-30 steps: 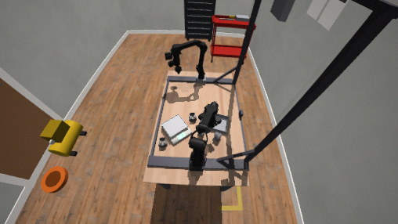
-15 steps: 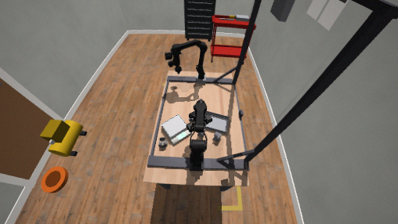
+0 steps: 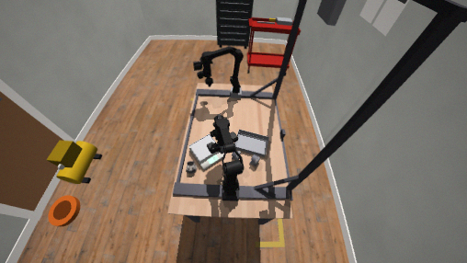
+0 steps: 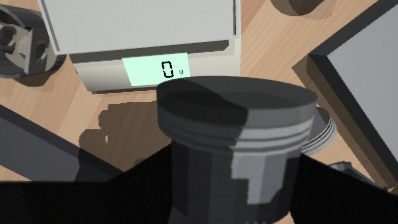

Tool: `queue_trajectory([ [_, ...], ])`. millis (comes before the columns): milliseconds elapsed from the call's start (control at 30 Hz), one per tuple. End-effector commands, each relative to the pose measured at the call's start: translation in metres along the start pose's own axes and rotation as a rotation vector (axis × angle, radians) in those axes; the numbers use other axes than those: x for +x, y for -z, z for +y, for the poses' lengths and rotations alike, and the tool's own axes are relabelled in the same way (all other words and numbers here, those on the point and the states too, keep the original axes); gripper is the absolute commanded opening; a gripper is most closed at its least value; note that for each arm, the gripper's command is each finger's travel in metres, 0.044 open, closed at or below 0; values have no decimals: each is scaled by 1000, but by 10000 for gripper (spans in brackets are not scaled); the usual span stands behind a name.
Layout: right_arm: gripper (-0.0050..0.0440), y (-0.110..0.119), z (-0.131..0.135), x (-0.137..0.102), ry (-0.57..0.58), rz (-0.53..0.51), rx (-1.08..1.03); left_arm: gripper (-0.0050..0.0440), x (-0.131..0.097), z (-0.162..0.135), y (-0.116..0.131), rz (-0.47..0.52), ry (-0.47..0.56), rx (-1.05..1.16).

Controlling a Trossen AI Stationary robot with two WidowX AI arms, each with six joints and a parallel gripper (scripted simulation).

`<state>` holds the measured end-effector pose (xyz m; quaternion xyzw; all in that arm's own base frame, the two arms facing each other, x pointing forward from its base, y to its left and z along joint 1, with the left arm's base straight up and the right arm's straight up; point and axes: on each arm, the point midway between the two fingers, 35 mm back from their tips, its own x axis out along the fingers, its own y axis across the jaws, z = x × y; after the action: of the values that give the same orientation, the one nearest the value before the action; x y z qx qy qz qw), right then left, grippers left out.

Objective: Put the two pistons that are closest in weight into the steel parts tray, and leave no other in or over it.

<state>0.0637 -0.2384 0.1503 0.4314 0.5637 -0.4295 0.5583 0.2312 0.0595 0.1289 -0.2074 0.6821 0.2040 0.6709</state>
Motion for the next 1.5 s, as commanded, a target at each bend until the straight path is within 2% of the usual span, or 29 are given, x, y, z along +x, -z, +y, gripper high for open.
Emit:
queue_trajectory([
  [0,400,-5,0,-8,-2,-32,1,158,-13,10,-18,-38,19,7],
  [400,400,-5,0,-8,-2,-32,1,158,-21,58,-55,-41,12,7],
  [667,400,-5,0,-8,-2,-32,1,158,-23,76,-69,-41,7,9],
  [967,400,-5,0,-8,-2,-32,1,158,-25,86,-112,-42,8,-27],
  [1067,400,-5,0,-8,-2,-32,1,158,-24,87,-117,-42,6,-26],
  [1200,400,-5,0,-8,-2,-32,1,158,-24,86,-117,-50,-6,85],
  [1300,400,-5,0,-8,-2,-32,1,158,-33,86,-116,-86,-16,166],
  [1467,400,-5,0,-8,-2,-32,1,158,-27,86,-112,-72,-23,297],
])
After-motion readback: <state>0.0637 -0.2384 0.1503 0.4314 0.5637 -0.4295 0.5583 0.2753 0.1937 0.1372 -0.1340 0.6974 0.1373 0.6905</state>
